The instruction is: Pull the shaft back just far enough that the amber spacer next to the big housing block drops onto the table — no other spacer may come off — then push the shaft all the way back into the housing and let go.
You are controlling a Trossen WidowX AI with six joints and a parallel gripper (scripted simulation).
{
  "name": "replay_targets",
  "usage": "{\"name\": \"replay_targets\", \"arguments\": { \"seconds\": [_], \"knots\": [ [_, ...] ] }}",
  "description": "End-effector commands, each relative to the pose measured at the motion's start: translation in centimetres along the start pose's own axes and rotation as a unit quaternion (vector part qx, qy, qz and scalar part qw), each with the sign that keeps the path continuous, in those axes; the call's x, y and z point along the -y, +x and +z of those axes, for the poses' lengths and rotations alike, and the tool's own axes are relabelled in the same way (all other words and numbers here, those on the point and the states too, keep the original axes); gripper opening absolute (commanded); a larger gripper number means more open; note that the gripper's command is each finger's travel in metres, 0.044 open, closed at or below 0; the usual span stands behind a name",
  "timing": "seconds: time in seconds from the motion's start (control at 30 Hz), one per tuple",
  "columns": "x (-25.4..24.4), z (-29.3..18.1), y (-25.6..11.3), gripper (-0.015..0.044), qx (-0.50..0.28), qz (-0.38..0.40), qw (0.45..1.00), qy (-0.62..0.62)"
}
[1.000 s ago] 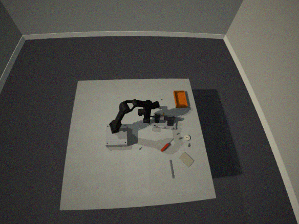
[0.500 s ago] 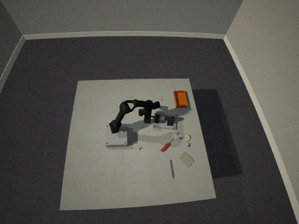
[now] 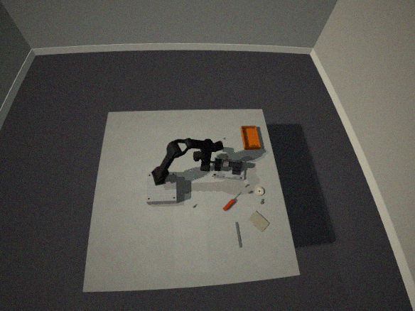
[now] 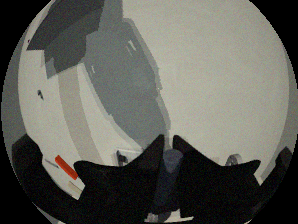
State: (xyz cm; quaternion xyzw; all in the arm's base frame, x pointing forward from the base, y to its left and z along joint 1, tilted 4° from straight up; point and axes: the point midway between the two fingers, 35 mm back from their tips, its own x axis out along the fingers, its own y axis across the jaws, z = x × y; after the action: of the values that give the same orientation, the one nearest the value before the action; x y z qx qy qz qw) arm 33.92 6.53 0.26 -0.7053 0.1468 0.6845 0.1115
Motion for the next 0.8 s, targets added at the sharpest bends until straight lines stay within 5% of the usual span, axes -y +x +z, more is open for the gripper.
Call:
{"name": "replay_targets", "arguments": {
  "seconds": [0.0, 0.77],
  "knots": [
    [-0.06, -0.4, -0.01, 0.0, -0.002, 0.001, 1.0, 0.0],
    [-0.07, -1.32, -0.04, 0.0, -0.002, 0.001, 1.0, 0.0]
  ]
}}
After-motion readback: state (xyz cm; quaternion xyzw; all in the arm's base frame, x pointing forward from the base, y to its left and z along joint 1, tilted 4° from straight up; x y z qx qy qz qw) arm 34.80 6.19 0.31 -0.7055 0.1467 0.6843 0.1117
